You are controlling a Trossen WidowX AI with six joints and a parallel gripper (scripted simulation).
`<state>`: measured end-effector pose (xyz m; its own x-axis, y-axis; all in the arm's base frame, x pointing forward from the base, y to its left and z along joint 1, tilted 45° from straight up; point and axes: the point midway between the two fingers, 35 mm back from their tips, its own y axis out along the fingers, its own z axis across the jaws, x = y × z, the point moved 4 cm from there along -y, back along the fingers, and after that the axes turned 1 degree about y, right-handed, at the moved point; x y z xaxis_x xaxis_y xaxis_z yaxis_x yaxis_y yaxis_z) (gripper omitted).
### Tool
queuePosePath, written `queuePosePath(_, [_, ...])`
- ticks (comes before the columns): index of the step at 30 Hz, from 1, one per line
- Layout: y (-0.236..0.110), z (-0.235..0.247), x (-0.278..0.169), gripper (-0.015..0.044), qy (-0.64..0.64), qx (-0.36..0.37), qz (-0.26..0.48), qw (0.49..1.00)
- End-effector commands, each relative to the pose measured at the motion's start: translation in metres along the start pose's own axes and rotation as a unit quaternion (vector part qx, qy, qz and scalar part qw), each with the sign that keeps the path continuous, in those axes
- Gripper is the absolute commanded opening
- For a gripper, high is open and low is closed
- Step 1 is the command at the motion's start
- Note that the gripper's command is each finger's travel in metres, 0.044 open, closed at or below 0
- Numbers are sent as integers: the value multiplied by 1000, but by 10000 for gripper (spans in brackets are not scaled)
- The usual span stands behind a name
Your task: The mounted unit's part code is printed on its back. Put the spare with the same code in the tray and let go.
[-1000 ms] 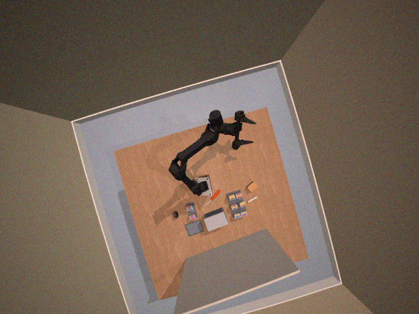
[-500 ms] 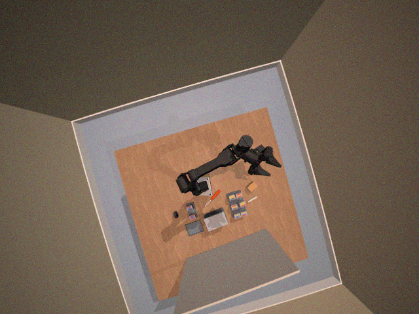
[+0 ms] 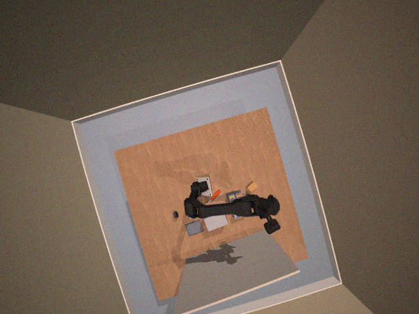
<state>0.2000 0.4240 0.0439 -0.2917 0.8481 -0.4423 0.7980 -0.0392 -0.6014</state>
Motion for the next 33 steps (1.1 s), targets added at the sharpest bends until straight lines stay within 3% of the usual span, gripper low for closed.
queuePosePath(1, [46, -8, -51, 440, 120, 69, 59, 989])
queuePosePath(6, [93, -5, -125, 440, 273, 144, 154, 939])
queuePosePath(10, [121, 5, -190, 440, 391, 191, 242, 867])
queuePosePath(16, [143, 32, -286, 440, 538, 233, 380, 716])
queuePosePath(22, [143, 62, -362, 440, 624, 240, 496, 554])
queuePosePath(28, [143, 65, -364, 440, 626, 240, 499, 549])
queuePosePath(33, [164, 109, -377, 440, 626, 239, 500, 549])
